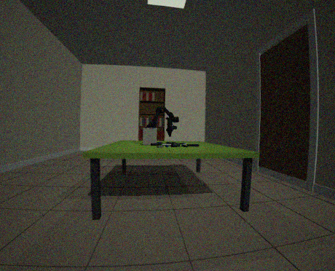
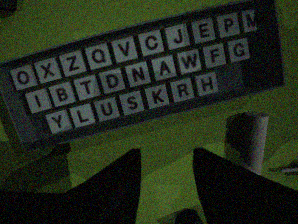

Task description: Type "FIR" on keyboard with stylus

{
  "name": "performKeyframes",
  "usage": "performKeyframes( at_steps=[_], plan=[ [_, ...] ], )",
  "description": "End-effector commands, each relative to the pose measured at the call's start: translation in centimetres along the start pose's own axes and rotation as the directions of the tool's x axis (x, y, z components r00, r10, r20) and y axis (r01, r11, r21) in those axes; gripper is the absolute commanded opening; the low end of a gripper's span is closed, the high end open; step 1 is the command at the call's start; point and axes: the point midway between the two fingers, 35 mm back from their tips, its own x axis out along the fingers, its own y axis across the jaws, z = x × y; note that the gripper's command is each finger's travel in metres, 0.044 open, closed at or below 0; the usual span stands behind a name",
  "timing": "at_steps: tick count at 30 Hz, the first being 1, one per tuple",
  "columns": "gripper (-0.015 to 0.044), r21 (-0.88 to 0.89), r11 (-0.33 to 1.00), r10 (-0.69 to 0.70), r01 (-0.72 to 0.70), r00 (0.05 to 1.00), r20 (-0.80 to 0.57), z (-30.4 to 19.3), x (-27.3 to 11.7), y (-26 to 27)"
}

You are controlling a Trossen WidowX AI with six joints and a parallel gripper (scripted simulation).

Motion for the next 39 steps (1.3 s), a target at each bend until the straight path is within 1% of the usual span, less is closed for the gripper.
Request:
performKeyframes(
  at_steps=[1,4,8,12,15,16,18,29,39],
  plan=[
    [0.0150,0.357,0.929,-0.111,0.100,0.994,0.009,-0.5,0.9,-5.8],
    [0.0150,0.633,0.759,-0.208,0.153,0.978,0.013,-1.4,1.7,-10.6],
    [0.0150,0.826,0.541,-0.292,0.157,0.957,0.008,-2.7,2.4,-14.6],
    [0.0150,0.953,0.280,-0.371,0.116,0.929,-0.004,-4.4,3.2,-18.3],
    [0.0150,0.996,0.069,-0.428,0.055,0.904,-0.020,-5.9,3.8,-21.0],
    [0.0150,0.999,0.019,-0.441,0.036,0.897,-0.024,-6.3,4.0,-21.6],
    [0.0150,1.000,-0.005,-0.447,0.027,0.894,-0.026,-6.5,4.0,-21.9],
    [0.0150,1.000,-0.005,-0.447,0.027,0.894,-0.026,-6.4,4.1,-22.0],
    [0.0150,1.000,-0.005,-0.447,0.027,0.894,-0.026,-6.5,4.9,-22.0]
  ],
)
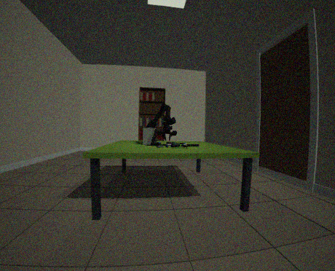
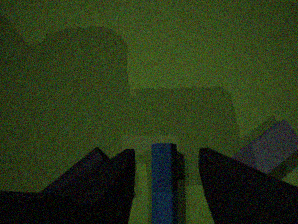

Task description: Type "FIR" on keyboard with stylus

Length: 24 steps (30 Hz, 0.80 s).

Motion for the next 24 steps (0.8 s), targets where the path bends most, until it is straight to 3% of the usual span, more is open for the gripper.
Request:
performKeyframes(
  at_steps=[1,24],
  plan=[
    [0.0150,0.006,1.000,-0.005,0.005,1.000,0.000,-0.2,0.4,-0.1],
    [0.0150,0.006,1.000,-0.005,0.005,1.000,-0.001,-0.9,2.0,-0.1]
  ],
)
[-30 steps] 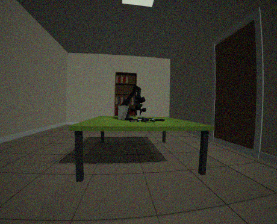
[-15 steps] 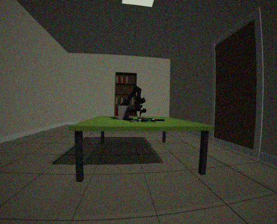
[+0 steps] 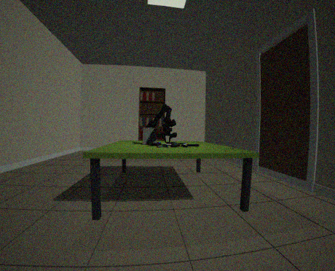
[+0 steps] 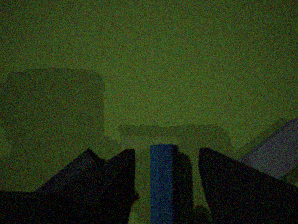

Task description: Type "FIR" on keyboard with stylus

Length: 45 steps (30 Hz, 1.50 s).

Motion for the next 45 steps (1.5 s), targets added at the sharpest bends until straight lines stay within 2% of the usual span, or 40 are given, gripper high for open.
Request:
performKeyframes(
  at_steps=[1,45],
  plan=[
    [0.0150,0.006,1.000,-0.001,0.001,1.000,-0.003,-0.2,0.4,-0.1],
    [0.0150,0.006,1.000,0.000,0.000,1.000,-0.005,-2.0,3.2,-0.1]
  ],
)
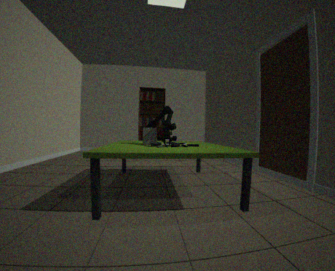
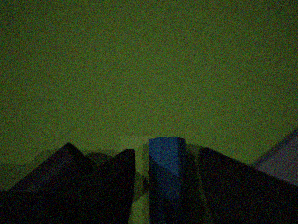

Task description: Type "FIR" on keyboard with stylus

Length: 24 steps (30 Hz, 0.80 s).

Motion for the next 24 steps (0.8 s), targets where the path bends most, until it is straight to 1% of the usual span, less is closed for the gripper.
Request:
performKeyframes(
  at_steps=[1,4,9,11,16,24],
  plan=[
    [0.0150,0.006,1.000,0.002,-0.002,1.000,-0.005,-0.3,0.3,0.0],
    [0.0150,0.006,1.000,0.002,-0.002,1.000,-0.005,-0.3,0.3,0.0],
    [0.0019,0.000,1.000,-0.001,0.001,1.000,-0.001,-0.1,0.2,0.0],
    [0.0005,0.000,1.000,-0.001,0.001,1.000,-0.001,-0.1,0.2,0.0],
    [0.0000,0.000,1.000,-0.001,0.001,1.000,-0.001,0.4,-0.5,0.0],
    [0.0000,0.000,1.000,-0.001,0.001,1.000,0.002,2.4,-3.9,0.0]
  ],
)
